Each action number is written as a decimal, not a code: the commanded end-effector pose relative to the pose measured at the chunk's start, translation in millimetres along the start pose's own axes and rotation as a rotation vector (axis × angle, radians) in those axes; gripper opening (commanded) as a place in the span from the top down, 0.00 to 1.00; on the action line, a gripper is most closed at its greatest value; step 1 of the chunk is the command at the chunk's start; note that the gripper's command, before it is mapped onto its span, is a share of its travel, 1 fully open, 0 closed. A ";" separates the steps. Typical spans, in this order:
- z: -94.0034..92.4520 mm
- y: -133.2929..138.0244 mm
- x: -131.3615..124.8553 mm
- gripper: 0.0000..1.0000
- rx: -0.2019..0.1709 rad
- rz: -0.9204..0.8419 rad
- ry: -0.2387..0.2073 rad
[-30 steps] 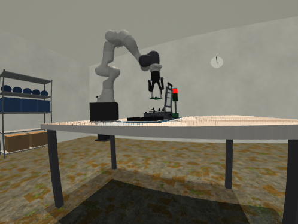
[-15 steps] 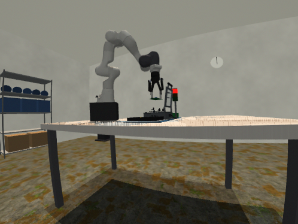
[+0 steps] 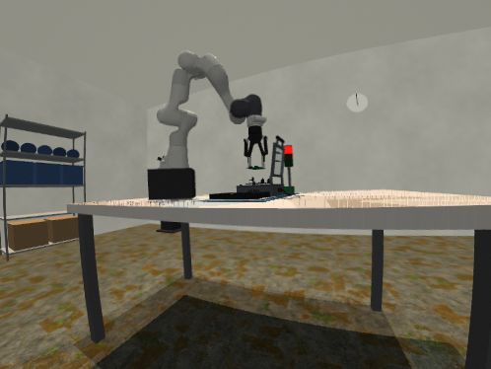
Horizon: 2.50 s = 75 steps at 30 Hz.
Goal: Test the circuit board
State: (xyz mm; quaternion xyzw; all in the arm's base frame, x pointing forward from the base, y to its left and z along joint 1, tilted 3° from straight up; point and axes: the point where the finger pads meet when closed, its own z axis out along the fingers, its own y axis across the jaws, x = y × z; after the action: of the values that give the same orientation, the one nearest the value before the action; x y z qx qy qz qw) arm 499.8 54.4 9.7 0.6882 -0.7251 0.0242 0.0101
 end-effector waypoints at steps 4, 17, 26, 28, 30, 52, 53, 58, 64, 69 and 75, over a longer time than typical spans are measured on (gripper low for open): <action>12.6 17.0 -44.4 0.54 0.010 0.061 -0.005; 32.4 46.4 -109.3 0.54 0.010 0.061 -0.005; 40.4 58.3 -135.6 0.54 0.010 0.061 -0.005; 40.9 59.1 -137.3 0.54 0.010 0.061 -0.005; 41.7 60.2 -139.9 0.54 0.010 0.061 -0.005; 42.3 61.2 -141.9 0.54 0.010 0.061 -0.005; 42.3 61.2 -141.9 0.54 0.010 0.061 -0.005; 43.0 61.1 -141.9 0.54 0.010 0.061 -0.005; 45.9 61.0 -141.9 0.54 0.010 0.061 -0.005; 54.0 60.7 -142.0 0.54 0.010 0.061 -0.005; 70.1 60.2 -142.1 0.54 0.010 0.061 -0.005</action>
State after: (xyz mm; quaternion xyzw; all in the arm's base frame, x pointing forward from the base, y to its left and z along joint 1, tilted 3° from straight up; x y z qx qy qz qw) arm 447.2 198.8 -61.6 0.6760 -0.7365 0.0221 0.0032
